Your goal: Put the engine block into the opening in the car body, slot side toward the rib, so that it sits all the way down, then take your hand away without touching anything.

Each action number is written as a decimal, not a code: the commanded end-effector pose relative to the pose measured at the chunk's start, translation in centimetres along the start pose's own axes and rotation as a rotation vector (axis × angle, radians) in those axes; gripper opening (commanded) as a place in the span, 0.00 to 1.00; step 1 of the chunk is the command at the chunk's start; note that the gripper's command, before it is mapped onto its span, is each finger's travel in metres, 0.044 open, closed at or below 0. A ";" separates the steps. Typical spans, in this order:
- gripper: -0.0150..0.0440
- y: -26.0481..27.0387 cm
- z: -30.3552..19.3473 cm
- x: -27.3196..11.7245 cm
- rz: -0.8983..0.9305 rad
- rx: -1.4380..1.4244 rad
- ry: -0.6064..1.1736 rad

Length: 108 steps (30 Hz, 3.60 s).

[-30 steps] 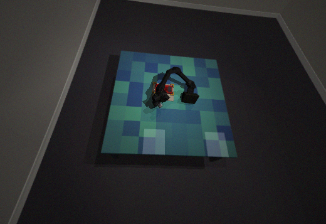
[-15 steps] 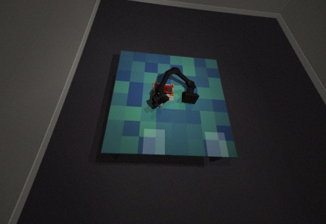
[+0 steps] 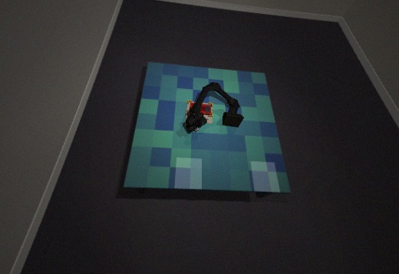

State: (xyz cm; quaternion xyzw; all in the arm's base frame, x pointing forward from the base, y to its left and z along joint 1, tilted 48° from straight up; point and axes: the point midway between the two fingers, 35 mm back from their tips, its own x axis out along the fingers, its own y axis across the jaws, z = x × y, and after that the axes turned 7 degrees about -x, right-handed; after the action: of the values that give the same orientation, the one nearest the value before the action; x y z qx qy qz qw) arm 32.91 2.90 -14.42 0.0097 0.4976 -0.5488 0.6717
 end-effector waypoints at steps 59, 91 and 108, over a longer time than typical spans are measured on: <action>0.25 -1.6 3.8 -11.5 0.015 -0.163 0.008; 0.25 -8.0 11.4 -8.0 0.023 -0.557 0.002; 0.25 -12.3 14.3 -5.9 0.006 -0.759 -0.004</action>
State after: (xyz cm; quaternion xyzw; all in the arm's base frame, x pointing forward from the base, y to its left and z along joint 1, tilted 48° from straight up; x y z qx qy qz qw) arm 34.04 -4.87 2.98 -0.2250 0.6594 -0.3335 0.6351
